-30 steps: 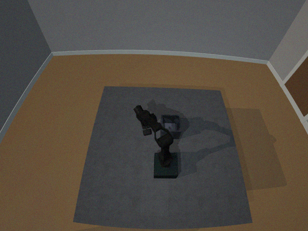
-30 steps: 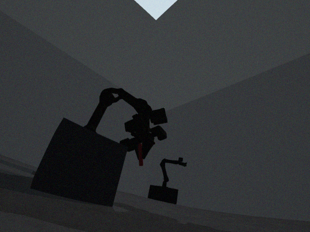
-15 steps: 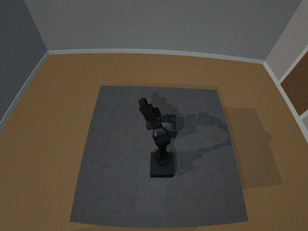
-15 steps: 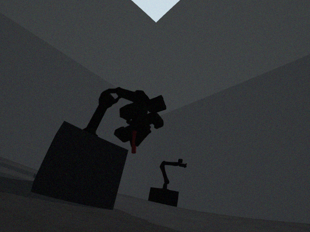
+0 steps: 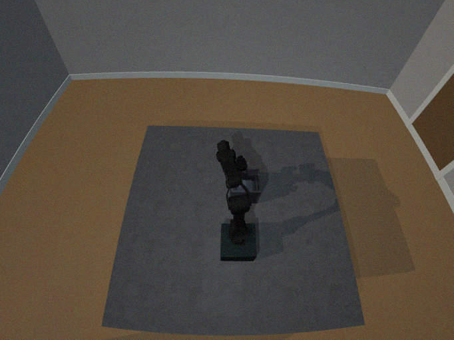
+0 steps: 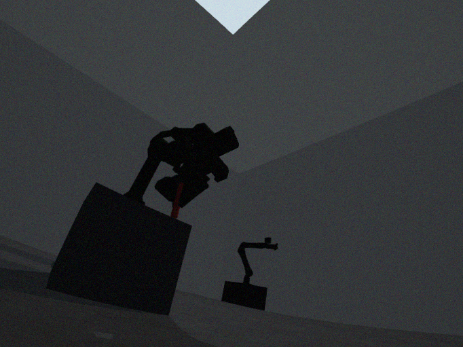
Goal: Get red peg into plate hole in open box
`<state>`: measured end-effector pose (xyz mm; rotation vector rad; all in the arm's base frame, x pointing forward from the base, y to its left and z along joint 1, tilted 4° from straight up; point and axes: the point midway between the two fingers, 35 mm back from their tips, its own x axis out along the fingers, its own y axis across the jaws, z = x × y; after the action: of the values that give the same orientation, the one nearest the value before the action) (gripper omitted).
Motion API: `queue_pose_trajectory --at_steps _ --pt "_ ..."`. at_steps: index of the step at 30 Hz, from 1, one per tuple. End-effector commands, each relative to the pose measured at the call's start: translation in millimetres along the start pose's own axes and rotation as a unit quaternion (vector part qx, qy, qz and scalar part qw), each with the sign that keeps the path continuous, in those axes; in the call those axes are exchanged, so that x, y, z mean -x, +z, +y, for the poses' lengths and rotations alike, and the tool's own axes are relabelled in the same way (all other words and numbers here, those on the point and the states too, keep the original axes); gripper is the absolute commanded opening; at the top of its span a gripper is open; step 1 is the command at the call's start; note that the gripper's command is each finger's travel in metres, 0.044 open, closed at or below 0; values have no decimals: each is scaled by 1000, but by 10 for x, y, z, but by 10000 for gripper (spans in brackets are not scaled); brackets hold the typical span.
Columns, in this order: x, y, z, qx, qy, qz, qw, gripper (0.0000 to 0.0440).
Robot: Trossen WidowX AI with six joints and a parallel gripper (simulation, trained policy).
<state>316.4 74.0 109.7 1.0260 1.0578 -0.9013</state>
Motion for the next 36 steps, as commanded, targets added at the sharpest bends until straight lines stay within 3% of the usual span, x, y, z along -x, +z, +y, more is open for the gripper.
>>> queue_pose_trajectory --at_steps 1,26,36 --pt "-28 70 -17 1 -10 2 1000 0" --pt "-516 478 -193 -10 -73 36 997 16" --pt "-746 564 -227 -11 -78 49 996 0"
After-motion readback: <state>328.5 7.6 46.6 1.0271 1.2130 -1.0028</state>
